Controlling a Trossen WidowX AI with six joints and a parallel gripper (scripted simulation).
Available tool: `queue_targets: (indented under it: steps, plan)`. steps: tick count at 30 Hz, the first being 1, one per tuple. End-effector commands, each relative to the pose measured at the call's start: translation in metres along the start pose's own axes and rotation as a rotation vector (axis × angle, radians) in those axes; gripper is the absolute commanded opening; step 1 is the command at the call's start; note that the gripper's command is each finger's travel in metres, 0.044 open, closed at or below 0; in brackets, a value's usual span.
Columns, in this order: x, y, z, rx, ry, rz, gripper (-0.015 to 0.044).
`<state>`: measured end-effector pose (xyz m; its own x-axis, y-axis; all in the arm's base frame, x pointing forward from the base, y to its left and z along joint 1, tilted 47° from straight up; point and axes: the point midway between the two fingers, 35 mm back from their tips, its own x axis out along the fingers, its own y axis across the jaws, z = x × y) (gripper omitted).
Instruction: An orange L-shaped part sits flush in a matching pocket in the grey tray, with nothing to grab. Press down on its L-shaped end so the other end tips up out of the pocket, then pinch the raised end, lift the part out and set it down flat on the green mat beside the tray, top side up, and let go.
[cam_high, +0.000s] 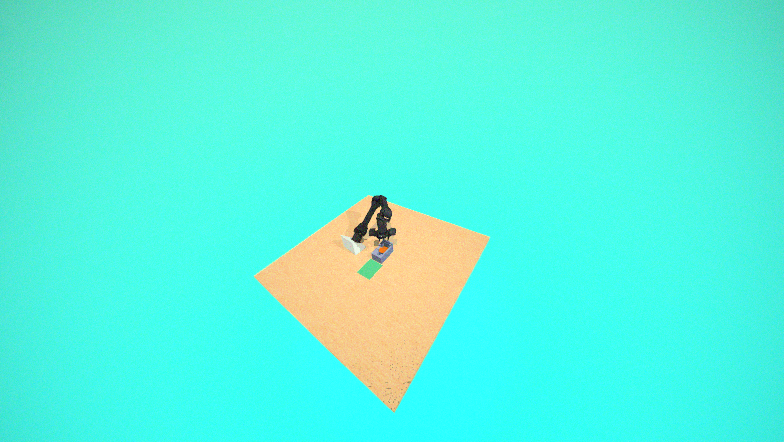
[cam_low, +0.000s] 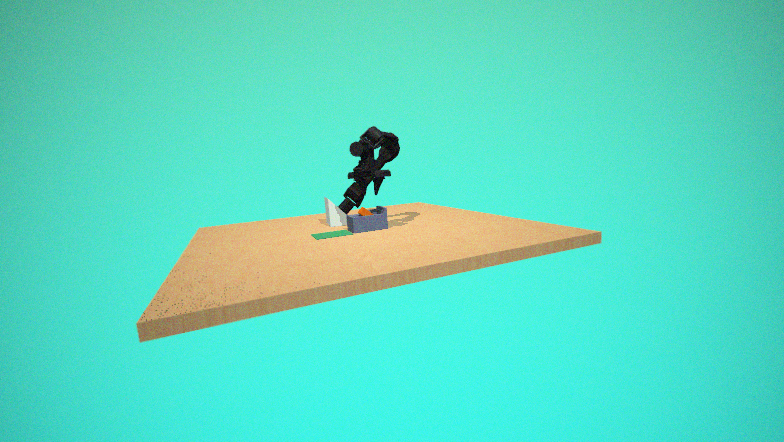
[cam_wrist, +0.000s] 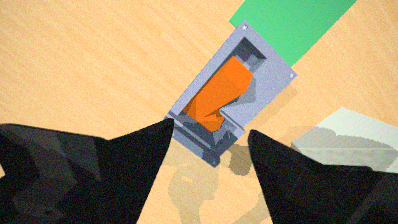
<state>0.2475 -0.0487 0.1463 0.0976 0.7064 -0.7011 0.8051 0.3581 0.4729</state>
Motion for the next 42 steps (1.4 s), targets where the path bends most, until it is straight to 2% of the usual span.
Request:
queue_targets:
  steps: [1, 8, 16, 42]
  plan:
    - [-0.001, -0.013, 0.024, 0.538, 0.023, -0.027, 0.0280]
    - [0.000, -0.013, 0.025, 0.557, 0.024, -0.028, 0.0280]
    - [0.029, -0.014, 0.024, 0.556, 0.024, -0.027, 0.0280]
    - [0.066, -0.014, 0.023, 0.556, 0.024, -0.026, 0.0280]
